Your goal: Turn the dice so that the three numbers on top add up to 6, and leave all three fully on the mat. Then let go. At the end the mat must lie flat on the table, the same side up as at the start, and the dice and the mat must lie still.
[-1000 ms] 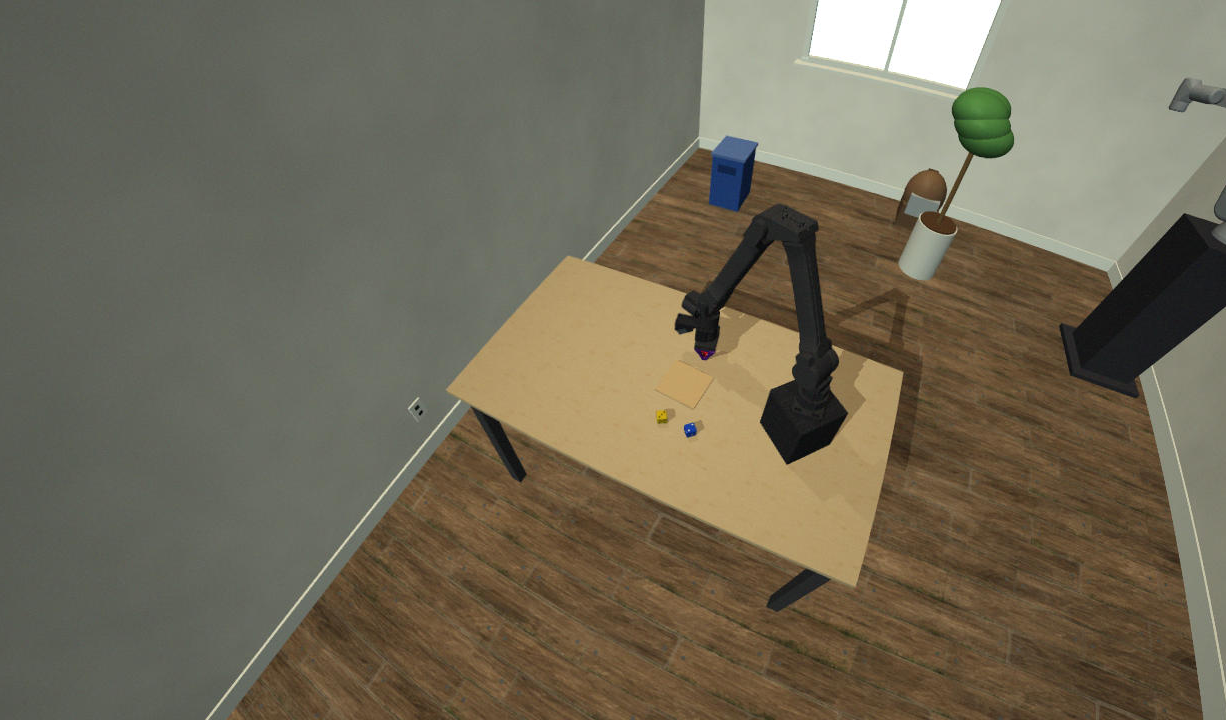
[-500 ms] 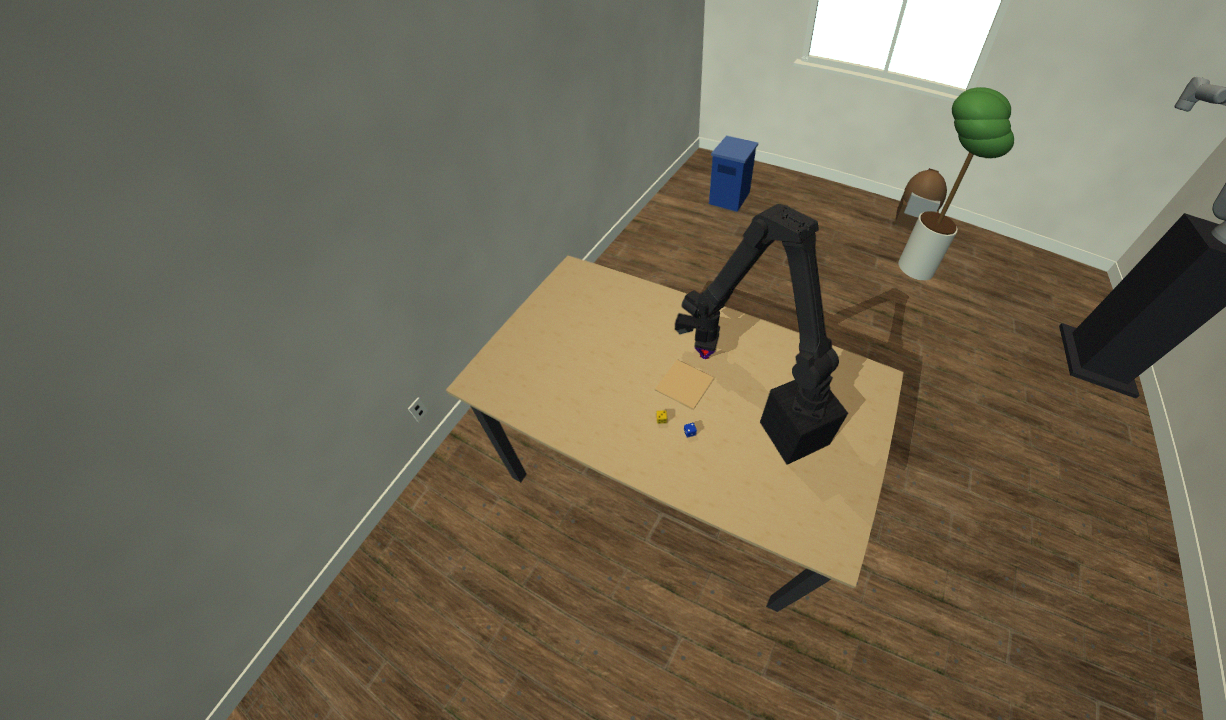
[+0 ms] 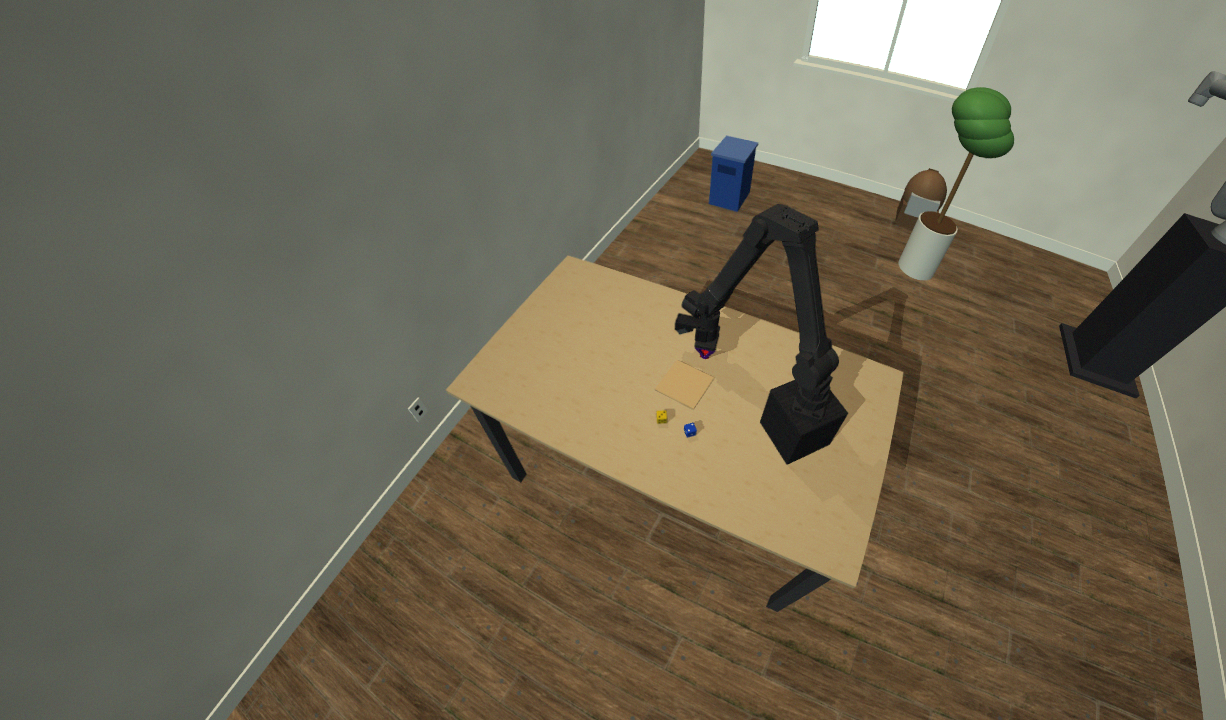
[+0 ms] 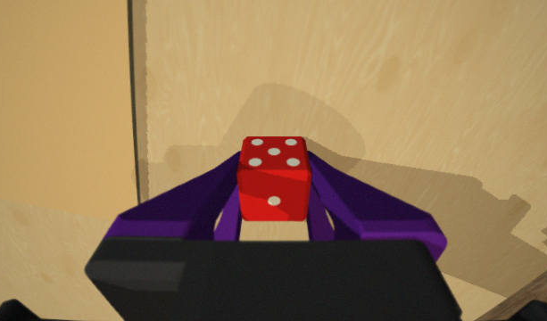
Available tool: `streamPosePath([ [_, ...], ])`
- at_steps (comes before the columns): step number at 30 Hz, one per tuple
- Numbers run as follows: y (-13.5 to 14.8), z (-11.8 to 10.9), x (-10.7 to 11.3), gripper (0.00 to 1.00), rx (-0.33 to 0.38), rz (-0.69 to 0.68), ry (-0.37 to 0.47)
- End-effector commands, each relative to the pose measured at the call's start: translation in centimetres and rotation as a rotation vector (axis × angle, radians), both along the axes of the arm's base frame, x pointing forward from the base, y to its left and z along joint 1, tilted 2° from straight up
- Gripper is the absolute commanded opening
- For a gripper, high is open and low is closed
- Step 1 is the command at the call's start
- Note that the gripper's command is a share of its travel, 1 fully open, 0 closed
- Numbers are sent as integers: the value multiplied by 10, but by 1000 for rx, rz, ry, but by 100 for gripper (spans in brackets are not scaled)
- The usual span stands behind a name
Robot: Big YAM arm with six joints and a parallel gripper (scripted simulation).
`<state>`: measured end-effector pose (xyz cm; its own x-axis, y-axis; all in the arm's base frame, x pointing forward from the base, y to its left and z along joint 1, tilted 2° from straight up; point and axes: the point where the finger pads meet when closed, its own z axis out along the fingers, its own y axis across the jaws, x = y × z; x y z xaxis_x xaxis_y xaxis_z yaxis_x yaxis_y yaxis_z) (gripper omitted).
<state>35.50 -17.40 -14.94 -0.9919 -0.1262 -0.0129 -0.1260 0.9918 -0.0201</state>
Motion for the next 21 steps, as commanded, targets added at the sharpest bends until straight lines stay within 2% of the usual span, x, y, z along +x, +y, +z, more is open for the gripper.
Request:
streamPosePath([
  [1, -11, 13, 18, 26, -20, -1, -52],
  [13, -11, 16, 18, 26, -21, -1, -54],
  [17, -5, 23, 7, 26, -8, -1, -27],
  [20, -5, 27, 6, 26, -8, -1, -27],
  [21, -12, 39, 23, 26, -22, -1, -55],
])
